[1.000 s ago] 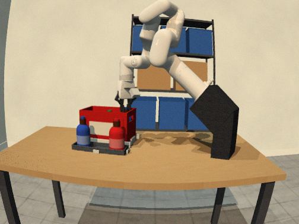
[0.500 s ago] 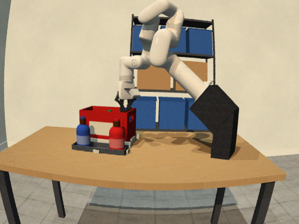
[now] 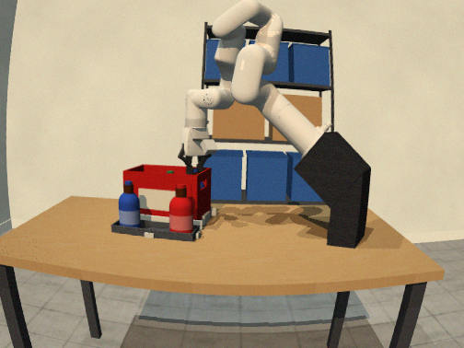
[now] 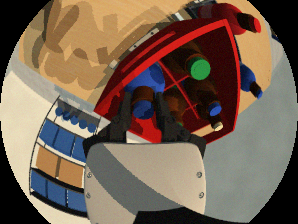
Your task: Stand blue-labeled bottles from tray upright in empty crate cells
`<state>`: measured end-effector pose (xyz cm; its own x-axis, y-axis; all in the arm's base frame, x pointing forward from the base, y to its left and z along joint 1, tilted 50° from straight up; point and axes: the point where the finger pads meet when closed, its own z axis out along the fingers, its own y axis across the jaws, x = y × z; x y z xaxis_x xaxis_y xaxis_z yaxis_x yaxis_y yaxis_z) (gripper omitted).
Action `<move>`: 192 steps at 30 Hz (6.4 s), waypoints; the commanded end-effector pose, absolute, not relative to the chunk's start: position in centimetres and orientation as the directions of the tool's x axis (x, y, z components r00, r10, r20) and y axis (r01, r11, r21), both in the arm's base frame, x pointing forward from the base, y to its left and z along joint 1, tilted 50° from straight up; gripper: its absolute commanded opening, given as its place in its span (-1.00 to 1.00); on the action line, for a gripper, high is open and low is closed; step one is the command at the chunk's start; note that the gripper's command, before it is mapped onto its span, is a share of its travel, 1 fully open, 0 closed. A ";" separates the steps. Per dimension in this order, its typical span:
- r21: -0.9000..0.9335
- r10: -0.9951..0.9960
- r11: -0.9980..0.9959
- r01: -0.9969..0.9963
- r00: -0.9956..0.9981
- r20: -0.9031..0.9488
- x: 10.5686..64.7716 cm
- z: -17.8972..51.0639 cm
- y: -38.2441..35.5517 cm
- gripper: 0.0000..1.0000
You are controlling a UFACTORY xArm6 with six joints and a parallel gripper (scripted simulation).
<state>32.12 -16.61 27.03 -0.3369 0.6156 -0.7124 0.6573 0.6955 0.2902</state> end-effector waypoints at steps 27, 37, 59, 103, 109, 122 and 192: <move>0.291 0.615 0.696 0.656 -0.335 -0.714 32.8 26.5 -17.0 -1.00; 0.291 0.615 0.696 0.656 -0.335 -0.714 32.9 26.5 -17.0 -1.00; 0.291 0.615 0.696 0.656 -0.335 -0.714 32.9 26.5 -17.0 0.30; 0.291 0.615 0.696 0.656 -0.335 -0.714 32.8 26.5 -17.0 0.30; 0.291 0.615 0.696 0.656 -0.335 -0.714 32.6 26.8 -16.9 0.30; 0.291 0.615 0.696 0.656 -0.335 -0.714 31.4 27.9 -16.2 0.30; 0.291 0.615 0.696 0.656 -0.335 -0.714 27.2 31.8 -13.9 -1.00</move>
